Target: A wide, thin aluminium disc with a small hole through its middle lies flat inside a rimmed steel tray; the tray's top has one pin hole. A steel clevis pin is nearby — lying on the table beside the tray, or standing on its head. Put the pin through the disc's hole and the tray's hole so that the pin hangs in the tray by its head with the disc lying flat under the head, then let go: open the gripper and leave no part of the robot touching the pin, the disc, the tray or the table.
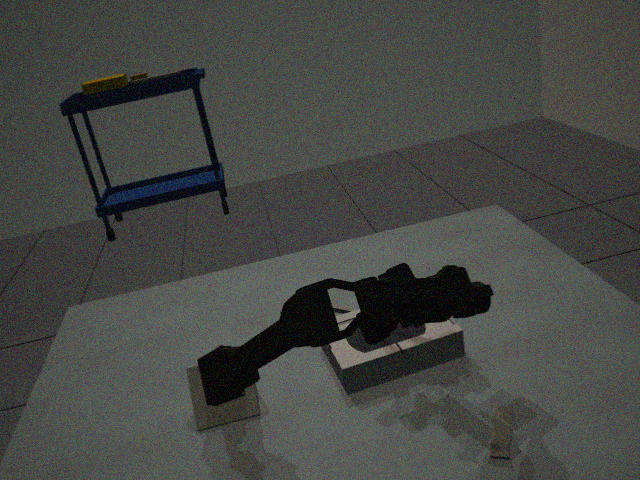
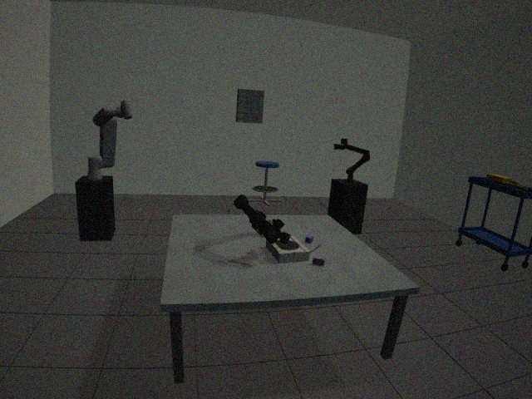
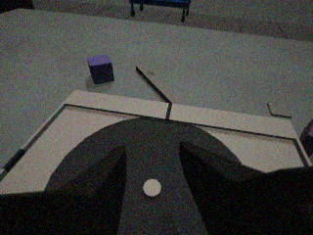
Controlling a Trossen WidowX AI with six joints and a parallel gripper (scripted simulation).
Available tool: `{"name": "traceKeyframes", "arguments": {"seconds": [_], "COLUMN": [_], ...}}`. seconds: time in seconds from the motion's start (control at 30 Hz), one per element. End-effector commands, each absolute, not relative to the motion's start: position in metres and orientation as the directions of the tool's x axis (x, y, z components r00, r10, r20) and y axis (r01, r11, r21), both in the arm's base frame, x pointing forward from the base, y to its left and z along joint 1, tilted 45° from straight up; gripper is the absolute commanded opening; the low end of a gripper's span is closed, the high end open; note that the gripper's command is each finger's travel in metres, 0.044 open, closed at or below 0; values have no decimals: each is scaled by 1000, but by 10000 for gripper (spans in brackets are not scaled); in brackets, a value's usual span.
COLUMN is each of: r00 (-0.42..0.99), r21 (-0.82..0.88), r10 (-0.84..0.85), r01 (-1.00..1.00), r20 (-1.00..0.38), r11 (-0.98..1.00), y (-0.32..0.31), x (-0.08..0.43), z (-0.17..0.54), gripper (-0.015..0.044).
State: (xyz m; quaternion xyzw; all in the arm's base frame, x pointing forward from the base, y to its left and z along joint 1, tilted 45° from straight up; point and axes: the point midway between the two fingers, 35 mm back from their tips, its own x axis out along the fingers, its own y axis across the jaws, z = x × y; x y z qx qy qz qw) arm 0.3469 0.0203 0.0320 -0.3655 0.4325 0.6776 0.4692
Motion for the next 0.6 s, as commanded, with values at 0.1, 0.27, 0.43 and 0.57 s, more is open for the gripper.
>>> {"name": "traceKeyframes", "arguments": {"seconds": [0.1,0.27,0.43,0.57], "r00": [-259,-199,-197,-197], "r21": [214,162,159,159], "r10": [320,316,315,315], "r01": [-962,-977,-977,-977], "r20": [-911,-928,-928,-928], "r11": [-170,-142,-141,-141], "y": [9,-9,-10,-10], "x": [358,368,368,368], "z": [60,113,115,115], "gripper": [291,423,440,440]}}
